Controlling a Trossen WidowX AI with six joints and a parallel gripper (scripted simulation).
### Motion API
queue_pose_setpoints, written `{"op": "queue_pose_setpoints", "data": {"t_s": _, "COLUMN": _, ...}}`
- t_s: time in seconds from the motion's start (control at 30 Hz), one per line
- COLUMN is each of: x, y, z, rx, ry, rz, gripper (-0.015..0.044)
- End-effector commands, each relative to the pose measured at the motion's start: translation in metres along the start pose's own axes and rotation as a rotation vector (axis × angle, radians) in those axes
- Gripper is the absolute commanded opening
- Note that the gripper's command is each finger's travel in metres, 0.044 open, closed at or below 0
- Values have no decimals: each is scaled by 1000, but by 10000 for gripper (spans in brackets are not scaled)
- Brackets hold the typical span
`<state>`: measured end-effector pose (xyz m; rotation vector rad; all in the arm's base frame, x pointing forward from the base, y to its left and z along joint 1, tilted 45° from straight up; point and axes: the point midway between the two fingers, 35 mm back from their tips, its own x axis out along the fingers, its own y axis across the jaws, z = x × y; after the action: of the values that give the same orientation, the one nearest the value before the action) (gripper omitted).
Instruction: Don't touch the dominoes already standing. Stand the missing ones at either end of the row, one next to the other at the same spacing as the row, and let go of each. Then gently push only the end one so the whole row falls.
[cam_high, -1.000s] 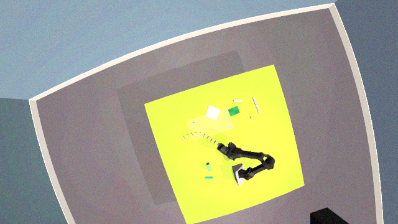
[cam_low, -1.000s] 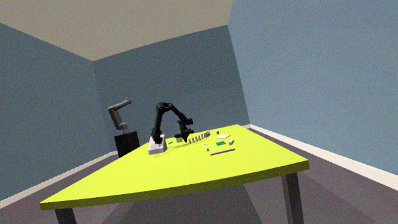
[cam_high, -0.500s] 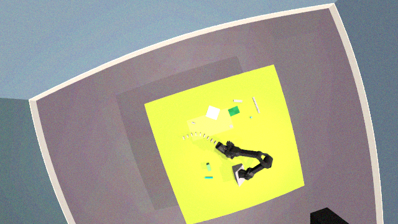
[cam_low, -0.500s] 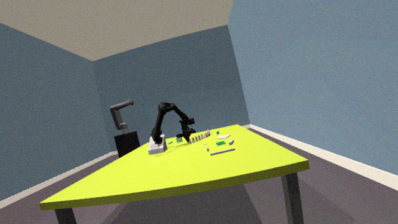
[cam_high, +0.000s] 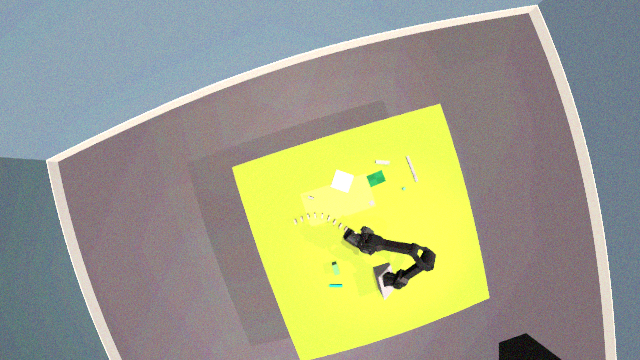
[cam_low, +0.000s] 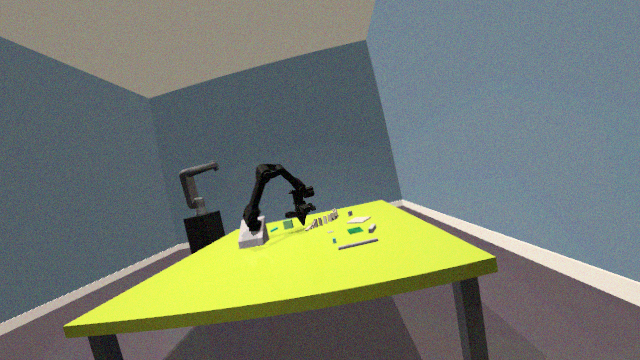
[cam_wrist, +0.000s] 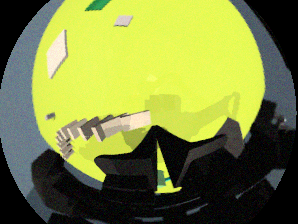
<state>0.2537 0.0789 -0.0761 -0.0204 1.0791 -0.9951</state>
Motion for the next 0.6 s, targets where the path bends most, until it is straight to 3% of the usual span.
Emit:
{"op": "queue_pose_setpoints", "data": {"t_s": 0.0, "x": -33, "y": 19, "z": 2, "rx": 12, "ry": -9, "rz": 14, "gripper": 0}}
{"op": "queue_pose_setpoints", "data": {"t_s": 0.57, "x": -43, "y": 25, "z": 4, "rx": 17, "ry": -21, "rz": 0, "gripper": 0}}
